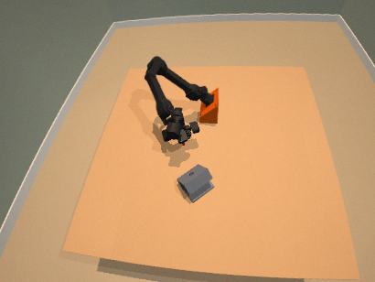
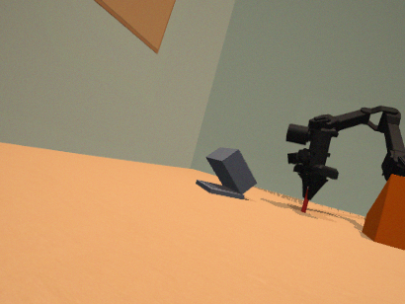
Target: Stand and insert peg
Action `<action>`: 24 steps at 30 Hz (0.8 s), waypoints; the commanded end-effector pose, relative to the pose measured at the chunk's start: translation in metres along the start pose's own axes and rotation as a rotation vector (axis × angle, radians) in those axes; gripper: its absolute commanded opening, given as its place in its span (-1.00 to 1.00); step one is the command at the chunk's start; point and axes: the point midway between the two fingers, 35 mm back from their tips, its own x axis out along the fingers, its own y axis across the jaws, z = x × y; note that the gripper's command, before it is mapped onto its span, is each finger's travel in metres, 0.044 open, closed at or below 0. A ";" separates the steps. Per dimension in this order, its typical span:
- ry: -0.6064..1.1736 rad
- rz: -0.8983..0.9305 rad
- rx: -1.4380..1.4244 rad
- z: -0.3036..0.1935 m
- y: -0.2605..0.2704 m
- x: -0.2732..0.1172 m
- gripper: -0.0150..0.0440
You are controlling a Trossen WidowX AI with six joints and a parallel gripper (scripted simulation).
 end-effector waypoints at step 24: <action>-0.001 0.006 -0.004 0.004 0.002 -0.053 -0.49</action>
